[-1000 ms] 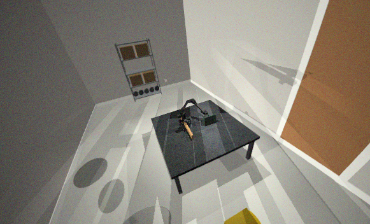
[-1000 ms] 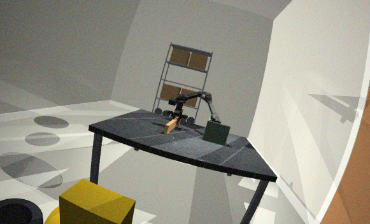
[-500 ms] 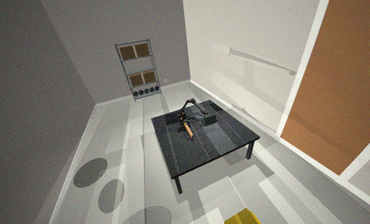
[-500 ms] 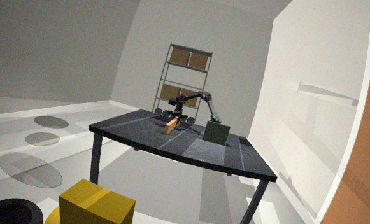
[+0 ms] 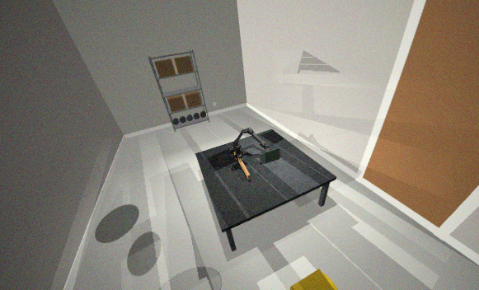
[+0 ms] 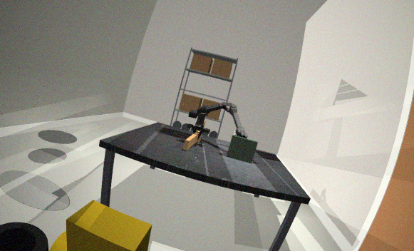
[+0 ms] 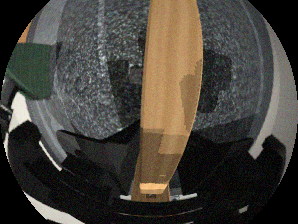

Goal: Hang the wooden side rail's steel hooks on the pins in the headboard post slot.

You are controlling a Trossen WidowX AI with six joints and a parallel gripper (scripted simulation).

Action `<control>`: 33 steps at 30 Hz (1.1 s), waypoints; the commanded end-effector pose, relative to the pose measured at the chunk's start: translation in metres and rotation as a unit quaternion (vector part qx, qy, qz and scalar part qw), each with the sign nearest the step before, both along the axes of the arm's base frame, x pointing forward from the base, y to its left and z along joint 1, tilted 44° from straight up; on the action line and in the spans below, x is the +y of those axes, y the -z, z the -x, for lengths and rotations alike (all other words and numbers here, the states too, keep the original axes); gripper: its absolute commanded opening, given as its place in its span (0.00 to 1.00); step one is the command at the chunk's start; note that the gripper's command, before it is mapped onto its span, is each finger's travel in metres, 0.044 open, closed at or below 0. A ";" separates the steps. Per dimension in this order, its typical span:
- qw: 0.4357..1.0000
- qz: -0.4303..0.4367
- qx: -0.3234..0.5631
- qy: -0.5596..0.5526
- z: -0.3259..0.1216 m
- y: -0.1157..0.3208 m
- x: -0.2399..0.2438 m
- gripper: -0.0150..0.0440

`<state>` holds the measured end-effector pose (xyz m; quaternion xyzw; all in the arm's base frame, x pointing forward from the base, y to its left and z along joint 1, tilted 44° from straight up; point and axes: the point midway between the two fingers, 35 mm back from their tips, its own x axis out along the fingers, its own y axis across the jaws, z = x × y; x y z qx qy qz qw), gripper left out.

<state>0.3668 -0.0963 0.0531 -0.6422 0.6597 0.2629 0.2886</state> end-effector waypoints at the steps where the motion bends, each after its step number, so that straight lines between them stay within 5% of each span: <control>1: 1.000 0.002 -0.002 -0.003 -0.002 -0.003 0.001 0.25; 33: 1.000 0.002 -0.002 -0.003 -0.003 -0.002 -0.002 0.25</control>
